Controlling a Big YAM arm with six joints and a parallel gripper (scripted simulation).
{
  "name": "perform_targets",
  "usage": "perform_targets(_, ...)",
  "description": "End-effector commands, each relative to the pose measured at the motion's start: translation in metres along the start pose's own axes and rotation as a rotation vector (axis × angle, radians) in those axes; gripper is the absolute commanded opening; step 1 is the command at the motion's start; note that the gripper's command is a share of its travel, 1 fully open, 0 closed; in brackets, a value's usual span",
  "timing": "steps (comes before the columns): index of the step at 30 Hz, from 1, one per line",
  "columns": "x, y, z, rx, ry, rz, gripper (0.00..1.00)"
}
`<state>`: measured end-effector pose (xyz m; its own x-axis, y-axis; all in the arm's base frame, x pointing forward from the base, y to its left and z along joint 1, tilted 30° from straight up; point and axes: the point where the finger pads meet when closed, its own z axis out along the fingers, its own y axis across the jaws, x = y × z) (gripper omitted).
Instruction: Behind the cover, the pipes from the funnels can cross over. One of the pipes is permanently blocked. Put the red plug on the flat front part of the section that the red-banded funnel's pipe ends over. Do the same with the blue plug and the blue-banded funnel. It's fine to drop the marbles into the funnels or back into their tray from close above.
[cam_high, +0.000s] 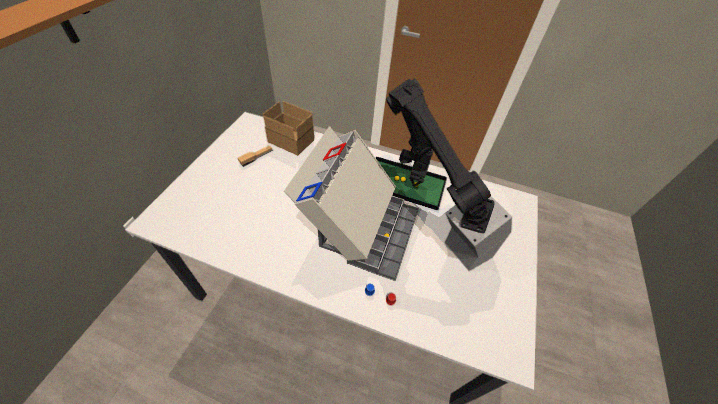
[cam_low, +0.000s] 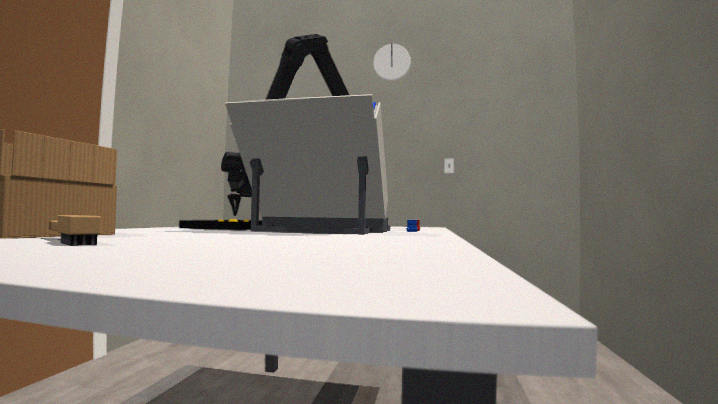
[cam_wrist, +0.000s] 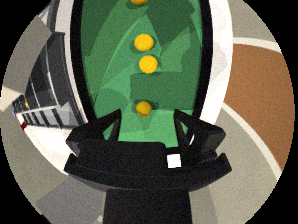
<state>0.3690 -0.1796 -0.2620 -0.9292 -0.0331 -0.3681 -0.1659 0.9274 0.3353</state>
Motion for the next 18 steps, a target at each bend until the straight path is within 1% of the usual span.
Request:
perform_targets(1, 0.0054, 0.0107, 0.0142, -0.015, 0.013, 0.0, 0.8)
perform_targets(8, 0.0061, 0.0117, 0.0153, -0.008, 0.007, -0.001, 0.8)
perform_targets(18, 0.0085, 0.0133, 0.0163, -0.04, 0.035, -0.007, 0.8)
